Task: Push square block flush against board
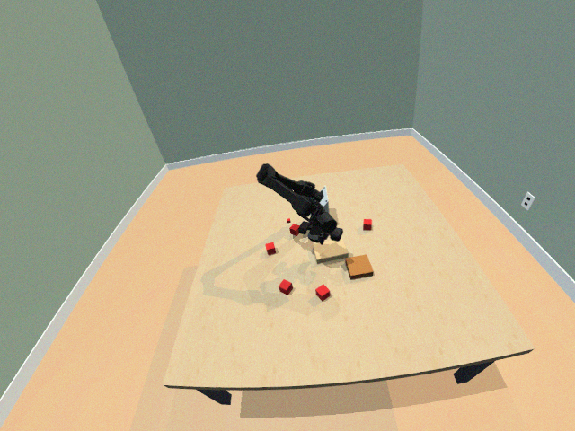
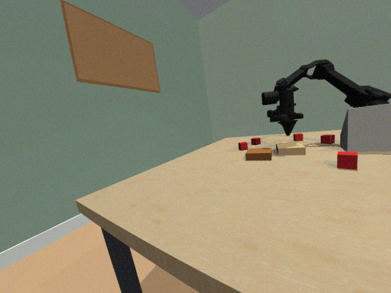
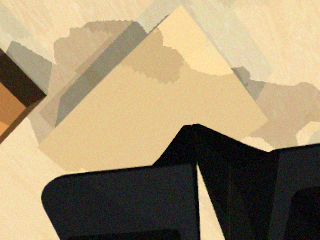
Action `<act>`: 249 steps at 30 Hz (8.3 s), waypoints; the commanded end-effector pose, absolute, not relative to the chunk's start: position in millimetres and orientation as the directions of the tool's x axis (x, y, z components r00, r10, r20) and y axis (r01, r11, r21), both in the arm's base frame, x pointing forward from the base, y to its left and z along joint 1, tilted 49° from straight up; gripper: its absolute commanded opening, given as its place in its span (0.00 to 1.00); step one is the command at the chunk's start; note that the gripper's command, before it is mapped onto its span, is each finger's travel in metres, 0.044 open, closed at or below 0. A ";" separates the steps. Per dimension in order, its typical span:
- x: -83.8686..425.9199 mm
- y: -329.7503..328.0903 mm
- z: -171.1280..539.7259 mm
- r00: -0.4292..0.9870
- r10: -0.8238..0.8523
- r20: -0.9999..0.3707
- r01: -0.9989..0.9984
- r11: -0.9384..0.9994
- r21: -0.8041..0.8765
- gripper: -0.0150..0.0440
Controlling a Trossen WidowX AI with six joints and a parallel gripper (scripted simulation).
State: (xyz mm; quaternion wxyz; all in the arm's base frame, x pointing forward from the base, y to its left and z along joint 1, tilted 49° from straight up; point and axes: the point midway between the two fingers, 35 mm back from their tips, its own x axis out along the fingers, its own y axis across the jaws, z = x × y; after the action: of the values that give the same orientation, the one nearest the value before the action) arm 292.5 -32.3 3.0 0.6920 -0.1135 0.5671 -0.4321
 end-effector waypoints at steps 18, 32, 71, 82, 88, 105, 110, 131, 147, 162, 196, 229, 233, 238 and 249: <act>273.6 -71.9 41.0 -0.022 -0.744 -0.668 0.945 0.203 -0.256 0.25; 266.7 -84.6 49.4 -0.025 -0.749 -0.663 0.994 0.053 -0.097 0.25; 264.4 -96.1 -16.3 -0.024 -0.746 -0.666 0.994 0.054 -0.096 0.25; 266.3 -98.2 -14.0 -0.024 -0.745 -0.666 0.994 0.054 -0.096 0.25; 268.1 -104.4 -7.2 -0.024 -0.746 -0.666 0.994 0.054 -0.096 0.25; 271.3 -122.8 13.0 -0.024 -0.748 -0.663 0.994 0.053 -0.096 0.25; 271.7 -128.3 19.1 -0.024 -0.750 -0.661 0.994 0.053 -0.096 0.25; 275.3 -85.2 46.6 -0.025 -0.752 -0.659 0.994 0.052 -0.098 0.25; 298.8 -106.2 -6.3 -0.024 -0.750 -0.661 0.998 0.024 -0.063 0.25; 299.7 -96.8 -16.6 -0.023 -0.748 -0.663 0.998 0.025 -0.063 0.25; 296.6 -59.7 -58.2 -0.023 -0.746 -0.666 0.998 0.025 -0.062 0.25; 300.2 -79.7 -36.2 -0.023 -0.747 -0.664 0.998 0.025 -0.062 0.25; 300.5 -84.2 -31.3 -0.023 -0.748 -0.664 0.998 0.025 -0.063 0.25; 300.8 -89.6 -25.4 -0.023 -0.749 -0.663 0.998 0.024 -0.063 0.25; 301.5 -44.9 7.7 -0.024 -0.748 -0.664 0.998 0.024 -0.063 0.25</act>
State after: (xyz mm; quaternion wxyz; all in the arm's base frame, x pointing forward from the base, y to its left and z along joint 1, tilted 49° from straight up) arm 300.0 -53.1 -3.5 0.6622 0.2201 0.2792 -0.6596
